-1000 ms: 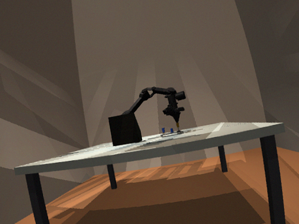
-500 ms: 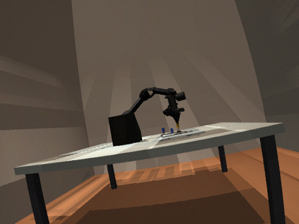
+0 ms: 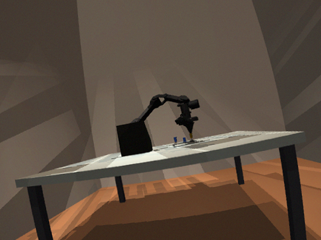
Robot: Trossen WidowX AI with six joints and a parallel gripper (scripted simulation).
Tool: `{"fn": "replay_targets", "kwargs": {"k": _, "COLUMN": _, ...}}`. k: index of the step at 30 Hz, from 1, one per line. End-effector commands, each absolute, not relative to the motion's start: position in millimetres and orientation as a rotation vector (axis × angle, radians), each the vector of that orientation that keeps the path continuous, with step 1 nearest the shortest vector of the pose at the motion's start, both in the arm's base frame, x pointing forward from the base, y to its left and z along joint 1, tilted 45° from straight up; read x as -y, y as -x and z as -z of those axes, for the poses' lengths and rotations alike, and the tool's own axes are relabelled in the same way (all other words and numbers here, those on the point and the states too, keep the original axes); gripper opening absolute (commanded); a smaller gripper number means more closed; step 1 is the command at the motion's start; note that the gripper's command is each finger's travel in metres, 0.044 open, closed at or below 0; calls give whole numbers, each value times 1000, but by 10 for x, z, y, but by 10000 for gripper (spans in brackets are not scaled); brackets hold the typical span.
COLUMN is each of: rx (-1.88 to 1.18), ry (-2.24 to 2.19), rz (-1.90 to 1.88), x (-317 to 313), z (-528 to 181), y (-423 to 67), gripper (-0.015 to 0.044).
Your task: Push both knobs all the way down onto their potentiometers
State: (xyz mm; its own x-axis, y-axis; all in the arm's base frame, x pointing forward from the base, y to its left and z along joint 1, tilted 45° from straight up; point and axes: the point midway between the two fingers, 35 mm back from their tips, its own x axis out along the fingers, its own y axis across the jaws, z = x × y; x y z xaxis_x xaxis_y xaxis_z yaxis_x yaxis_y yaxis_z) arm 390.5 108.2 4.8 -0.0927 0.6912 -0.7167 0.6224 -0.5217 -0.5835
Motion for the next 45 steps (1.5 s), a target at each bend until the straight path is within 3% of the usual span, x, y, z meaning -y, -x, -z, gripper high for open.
{"fn": "replay_targets", "kwargs": {"k": 1, "rx": 1576, "ry": 2048, "rz": -1723, "x": -1334, "z": 130, "y": -3875, "gripper": 0}}
{"fn": "replay_targets", "kwargs": {"k": 45, "rx": 1576, "ry": 2048, "rz": -1722, "x": -1365, "z": 162, "y": -3869, "gripper": 0}}
